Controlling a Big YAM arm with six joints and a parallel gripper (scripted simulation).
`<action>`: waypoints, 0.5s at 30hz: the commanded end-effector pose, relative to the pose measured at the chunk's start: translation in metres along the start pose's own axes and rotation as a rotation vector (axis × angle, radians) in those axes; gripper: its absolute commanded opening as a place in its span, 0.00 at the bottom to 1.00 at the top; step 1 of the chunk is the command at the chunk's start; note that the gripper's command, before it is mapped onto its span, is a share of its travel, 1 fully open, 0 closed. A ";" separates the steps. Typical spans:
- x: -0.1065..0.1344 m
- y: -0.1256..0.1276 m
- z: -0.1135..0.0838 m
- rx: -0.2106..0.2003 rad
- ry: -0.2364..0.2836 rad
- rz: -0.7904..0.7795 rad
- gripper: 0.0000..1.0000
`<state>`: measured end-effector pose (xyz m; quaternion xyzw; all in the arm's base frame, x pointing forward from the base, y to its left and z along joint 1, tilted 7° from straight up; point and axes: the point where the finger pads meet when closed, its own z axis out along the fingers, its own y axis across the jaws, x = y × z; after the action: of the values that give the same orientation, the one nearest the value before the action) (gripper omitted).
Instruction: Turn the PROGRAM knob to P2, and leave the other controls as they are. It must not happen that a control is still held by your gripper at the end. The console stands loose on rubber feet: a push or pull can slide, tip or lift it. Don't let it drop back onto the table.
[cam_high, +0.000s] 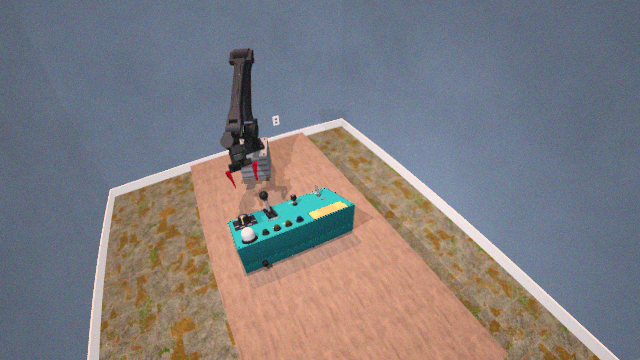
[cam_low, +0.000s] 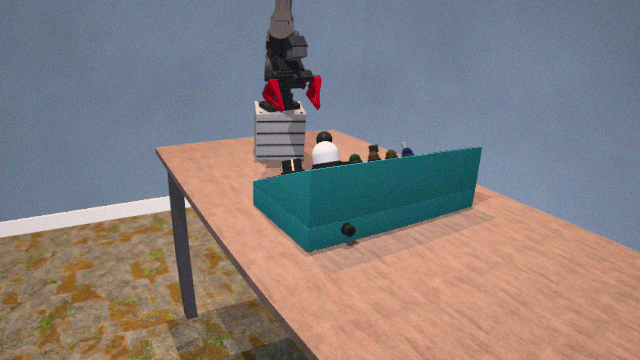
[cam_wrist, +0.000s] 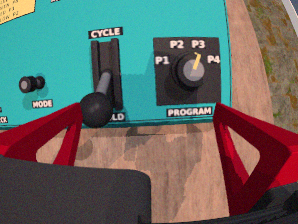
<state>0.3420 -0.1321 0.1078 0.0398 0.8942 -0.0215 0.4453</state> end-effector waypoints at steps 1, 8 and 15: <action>-0.003 -0.002 -0.004 -0.003 -0.010 -0.058 1.00; -0.005 0.001 -0.003 -0.007 -0.015 -0.066 1.00; -0.005 0.001 -0.003 -0.007 -0.015 -0.066 1.00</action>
<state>0.3418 -0.1314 0.1078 0.0177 0.8948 -0.0284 0.4452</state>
